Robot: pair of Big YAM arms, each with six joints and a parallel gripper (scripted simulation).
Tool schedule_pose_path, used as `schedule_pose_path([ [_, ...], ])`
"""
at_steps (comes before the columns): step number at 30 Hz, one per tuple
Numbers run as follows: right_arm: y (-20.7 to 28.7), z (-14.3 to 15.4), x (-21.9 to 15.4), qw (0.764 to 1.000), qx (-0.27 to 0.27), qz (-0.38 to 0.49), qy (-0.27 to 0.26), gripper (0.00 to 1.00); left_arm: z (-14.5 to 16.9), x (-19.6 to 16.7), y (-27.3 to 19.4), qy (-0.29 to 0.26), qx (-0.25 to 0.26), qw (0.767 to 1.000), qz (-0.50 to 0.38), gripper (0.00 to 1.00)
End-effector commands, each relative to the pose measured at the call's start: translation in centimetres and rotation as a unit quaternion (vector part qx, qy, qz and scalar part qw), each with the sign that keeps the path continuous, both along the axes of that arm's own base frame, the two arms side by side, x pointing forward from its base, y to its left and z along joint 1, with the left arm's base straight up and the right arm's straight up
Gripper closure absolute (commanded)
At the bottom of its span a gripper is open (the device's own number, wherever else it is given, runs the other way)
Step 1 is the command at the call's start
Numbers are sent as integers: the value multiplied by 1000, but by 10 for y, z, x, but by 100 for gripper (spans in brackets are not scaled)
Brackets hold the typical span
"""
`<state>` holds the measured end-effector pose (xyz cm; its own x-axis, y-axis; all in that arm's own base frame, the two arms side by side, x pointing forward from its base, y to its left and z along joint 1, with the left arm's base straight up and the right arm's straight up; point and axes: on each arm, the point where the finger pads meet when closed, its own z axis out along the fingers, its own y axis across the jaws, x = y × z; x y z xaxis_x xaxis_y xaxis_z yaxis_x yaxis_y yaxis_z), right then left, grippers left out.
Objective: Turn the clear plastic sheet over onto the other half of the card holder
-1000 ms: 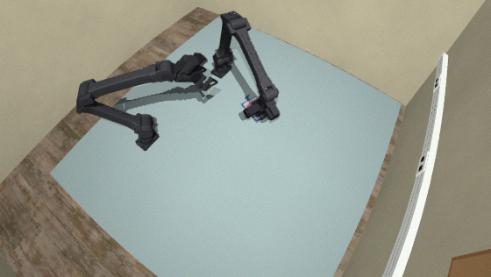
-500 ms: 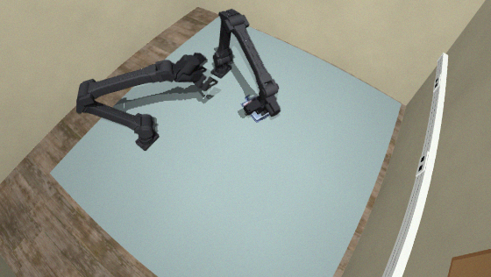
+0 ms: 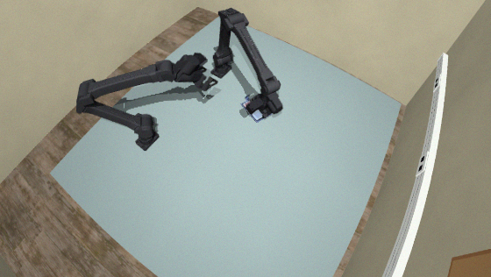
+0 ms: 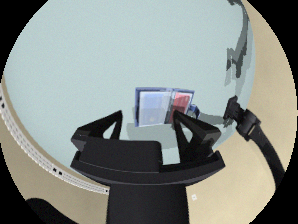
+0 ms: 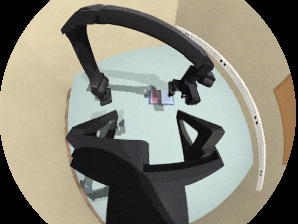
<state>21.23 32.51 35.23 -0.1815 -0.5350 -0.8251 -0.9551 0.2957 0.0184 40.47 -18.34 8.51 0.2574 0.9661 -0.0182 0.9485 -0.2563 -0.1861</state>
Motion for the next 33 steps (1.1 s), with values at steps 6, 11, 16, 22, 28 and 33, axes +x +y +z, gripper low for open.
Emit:
schedule_pose_path([
  [6,4,31,3,1000,20,5,-24,0,18,7,4,-82,-77,959,262,0],
  [11,4,31,3,1000,20,5,-24,0,21,5,-1,-107,-116,921,357,0],
  [16,4,31,3,1000,20,5,-24,0,24,2,-6,-131,-156,867,455,0],
  [22,4,31,3,1000,20,5,-24,0,29,0,-7,-161,-210,777,572,0],
  [28,4,31,3,1000,20,5,-24,0,30,-2,-6,-185,-236,721,625,0],
  [33,4,31,3,1000,20,5,-24,0,22,-3,-5,-197,-236,703,641,0],
])
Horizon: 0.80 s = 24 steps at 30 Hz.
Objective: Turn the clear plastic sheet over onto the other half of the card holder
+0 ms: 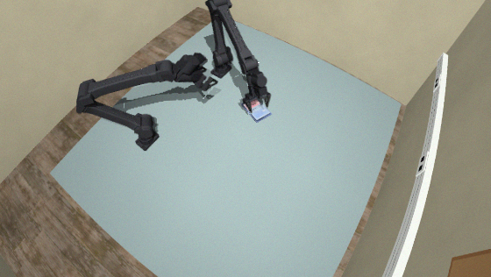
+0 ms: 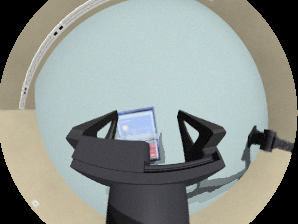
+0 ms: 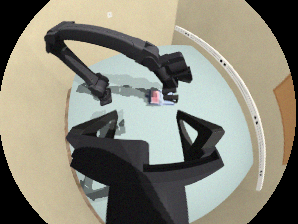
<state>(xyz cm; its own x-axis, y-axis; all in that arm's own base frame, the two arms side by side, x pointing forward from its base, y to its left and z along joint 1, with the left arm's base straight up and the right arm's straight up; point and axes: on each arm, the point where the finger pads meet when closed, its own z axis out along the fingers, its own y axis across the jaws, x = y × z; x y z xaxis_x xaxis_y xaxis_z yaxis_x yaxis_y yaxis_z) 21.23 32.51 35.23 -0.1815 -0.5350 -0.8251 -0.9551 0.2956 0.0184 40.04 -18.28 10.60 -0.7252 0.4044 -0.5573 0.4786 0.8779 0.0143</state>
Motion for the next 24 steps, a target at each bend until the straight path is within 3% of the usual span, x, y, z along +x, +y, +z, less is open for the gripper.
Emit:
schedule_pose_path([
  [1,4,31,3,1000,20,5,-24,0,8,2,-5,-18,-28,999,41,0],
  [24,4,31,3,1000,20,5,-24,0,11,10,-4,-23,-20,999,36,0],
])
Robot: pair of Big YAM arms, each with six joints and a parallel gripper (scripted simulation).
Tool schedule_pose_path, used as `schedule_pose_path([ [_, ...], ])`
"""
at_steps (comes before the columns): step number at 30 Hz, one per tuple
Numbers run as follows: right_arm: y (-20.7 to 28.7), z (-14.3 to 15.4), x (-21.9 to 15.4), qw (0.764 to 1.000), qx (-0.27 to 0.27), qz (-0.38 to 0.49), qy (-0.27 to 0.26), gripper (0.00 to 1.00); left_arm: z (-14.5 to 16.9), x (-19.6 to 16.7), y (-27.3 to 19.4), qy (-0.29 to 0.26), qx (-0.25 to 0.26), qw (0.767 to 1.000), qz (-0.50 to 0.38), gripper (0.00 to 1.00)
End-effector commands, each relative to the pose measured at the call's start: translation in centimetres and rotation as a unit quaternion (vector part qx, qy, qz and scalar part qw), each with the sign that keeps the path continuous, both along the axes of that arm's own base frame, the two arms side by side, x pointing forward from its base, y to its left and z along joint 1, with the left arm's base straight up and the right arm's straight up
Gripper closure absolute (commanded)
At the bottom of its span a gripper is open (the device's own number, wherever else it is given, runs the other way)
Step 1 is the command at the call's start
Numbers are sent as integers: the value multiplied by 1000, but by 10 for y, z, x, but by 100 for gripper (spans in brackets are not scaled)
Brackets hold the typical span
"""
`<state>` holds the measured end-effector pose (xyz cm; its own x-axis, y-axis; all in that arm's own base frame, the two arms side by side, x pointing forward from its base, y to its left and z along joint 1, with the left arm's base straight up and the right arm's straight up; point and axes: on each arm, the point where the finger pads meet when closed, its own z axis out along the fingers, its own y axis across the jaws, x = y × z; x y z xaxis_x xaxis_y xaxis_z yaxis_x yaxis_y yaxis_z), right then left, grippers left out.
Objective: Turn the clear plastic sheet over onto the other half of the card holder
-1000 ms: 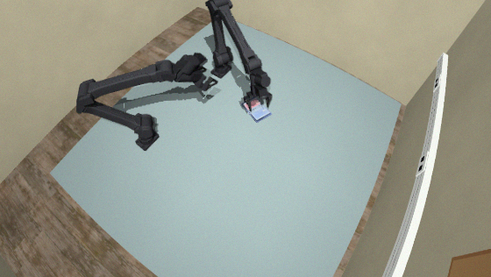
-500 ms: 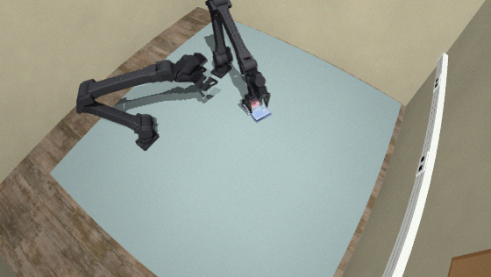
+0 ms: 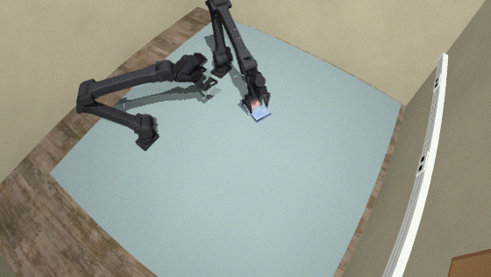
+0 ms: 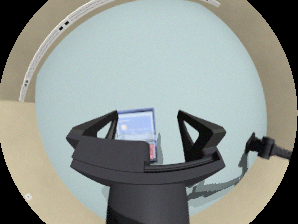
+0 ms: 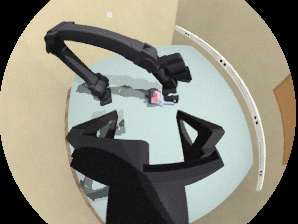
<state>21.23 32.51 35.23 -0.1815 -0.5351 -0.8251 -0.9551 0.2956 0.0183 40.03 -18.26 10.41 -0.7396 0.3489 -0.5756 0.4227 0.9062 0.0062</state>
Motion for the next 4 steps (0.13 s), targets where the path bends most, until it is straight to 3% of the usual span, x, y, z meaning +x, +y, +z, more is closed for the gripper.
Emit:
schedule_pose_path([
  [1,4,31,3,1000,20,5,-24,0,13,11,-4,-16,-11,1000,5,0],
  [4,4,31,3,1000,20,5,-24,0,13,11,-4,-16,-11,1000,5,0],
])
